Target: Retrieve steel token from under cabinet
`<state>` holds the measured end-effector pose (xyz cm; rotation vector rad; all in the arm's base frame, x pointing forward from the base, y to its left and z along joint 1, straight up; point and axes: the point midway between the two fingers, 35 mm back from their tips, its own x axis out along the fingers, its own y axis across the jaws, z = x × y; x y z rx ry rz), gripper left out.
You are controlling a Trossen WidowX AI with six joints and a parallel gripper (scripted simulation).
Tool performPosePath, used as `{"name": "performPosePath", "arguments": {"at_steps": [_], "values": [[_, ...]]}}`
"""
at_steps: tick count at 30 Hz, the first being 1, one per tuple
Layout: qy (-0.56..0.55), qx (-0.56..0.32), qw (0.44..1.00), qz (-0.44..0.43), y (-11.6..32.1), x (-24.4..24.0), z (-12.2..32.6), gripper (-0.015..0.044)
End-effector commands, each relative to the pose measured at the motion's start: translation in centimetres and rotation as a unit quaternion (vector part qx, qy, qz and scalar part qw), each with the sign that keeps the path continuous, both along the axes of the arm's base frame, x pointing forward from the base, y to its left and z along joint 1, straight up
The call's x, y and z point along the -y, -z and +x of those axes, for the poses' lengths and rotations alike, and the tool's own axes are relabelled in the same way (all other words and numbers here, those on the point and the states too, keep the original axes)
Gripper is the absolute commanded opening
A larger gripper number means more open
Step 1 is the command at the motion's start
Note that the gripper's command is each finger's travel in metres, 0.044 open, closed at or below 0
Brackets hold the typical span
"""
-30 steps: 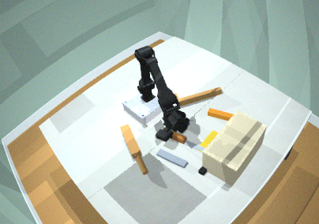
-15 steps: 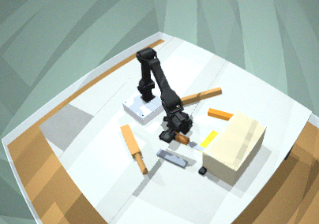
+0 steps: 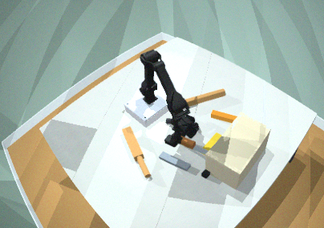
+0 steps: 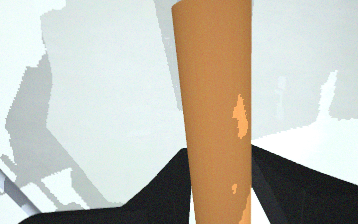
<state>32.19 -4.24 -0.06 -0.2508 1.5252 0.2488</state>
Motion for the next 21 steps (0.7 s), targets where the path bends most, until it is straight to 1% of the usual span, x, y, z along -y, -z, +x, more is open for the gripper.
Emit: {"name": "performPosePath", "arguments": {"at_steps": [1,21], "values": [[0.001,0.000,1.000,-0.001,0.0,-0.1,0.5,0.0000],[0.001,0.001,1.000,-0.001,-0.2,-0.8,2.6,0.0000]]}}
